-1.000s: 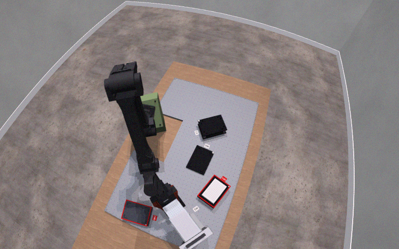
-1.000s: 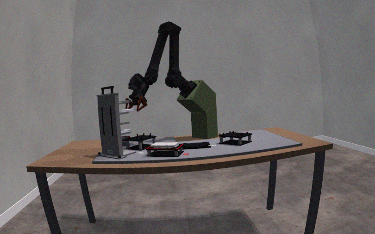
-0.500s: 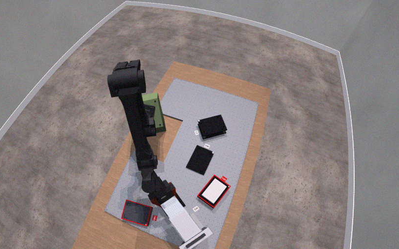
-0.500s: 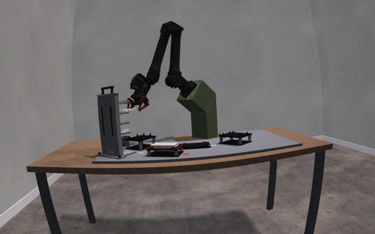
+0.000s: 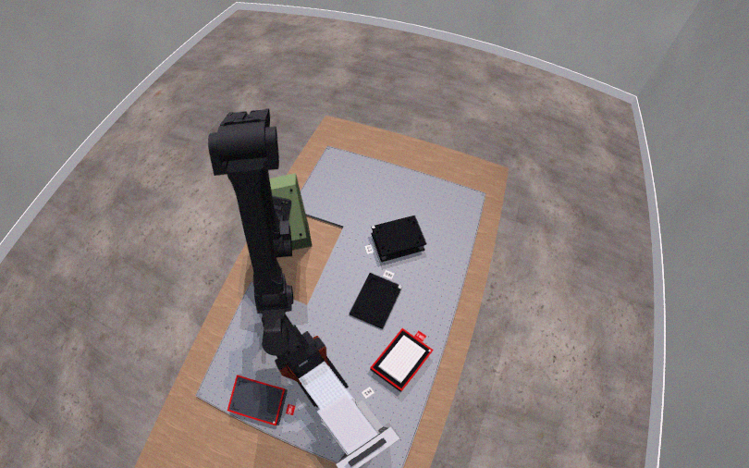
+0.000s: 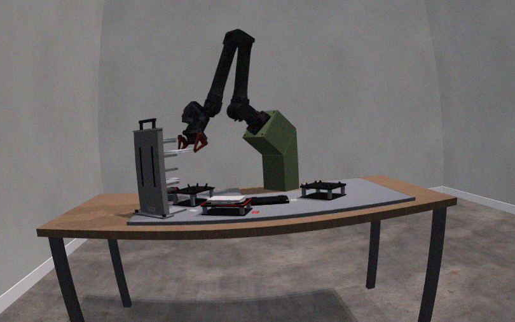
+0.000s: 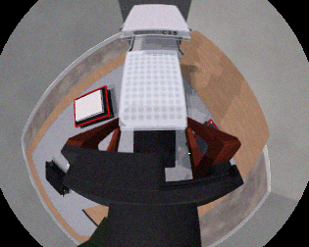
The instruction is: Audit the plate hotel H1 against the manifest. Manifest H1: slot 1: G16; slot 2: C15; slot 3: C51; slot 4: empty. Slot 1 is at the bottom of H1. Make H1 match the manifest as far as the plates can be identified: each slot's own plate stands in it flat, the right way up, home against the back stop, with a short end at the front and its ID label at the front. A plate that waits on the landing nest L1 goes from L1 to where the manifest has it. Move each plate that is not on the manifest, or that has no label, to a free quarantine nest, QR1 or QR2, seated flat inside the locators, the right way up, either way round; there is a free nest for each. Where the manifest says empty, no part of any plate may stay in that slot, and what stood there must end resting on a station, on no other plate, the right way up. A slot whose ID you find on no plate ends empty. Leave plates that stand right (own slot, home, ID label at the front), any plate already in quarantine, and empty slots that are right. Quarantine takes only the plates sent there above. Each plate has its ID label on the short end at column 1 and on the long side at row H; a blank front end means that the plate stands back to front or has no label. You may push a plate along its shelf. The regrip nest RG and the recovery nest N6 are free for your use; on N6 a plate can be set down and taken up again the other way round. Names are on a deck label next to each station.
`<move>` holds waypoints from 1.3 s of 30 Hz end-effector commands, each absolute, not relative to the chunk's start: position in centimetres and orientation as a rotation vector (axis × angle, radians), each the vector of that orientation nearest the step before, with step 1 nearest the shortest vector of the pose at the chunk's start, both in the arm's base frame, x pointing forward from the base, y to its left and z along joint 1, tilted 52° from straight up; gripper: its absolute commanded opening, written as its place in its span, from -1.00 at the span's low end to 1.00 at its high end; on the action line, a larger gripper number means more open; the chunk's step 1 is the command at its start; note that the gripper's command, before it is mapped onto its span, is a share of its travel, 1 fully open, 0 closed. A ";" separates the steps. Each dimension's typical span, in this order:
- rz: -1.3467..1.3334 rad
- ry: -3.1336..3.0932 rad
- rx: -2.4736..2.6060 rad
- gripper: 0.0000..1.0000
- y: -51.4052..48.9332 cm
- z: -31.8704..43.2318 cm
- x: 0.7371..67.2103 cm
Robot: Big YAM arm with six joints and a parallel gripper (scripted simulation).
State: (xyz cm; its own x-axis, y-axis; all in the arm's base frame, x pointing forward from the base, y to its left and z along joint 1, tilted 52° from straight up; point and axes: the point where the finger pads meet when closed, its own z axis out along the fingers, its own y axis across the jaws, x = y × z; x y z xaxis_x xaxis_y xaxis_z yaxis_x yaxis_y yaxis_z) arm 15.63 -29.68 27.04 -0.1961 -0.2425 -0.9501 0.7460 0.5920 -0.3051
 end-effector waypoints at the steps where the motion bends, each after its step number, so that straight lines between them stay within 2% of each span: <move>1: -0.977 1.474 0.439 0.72 -29.4 28.0 14.7; 39: -0.961 1.497 0.455 0.72 -28.4 23.6 12.4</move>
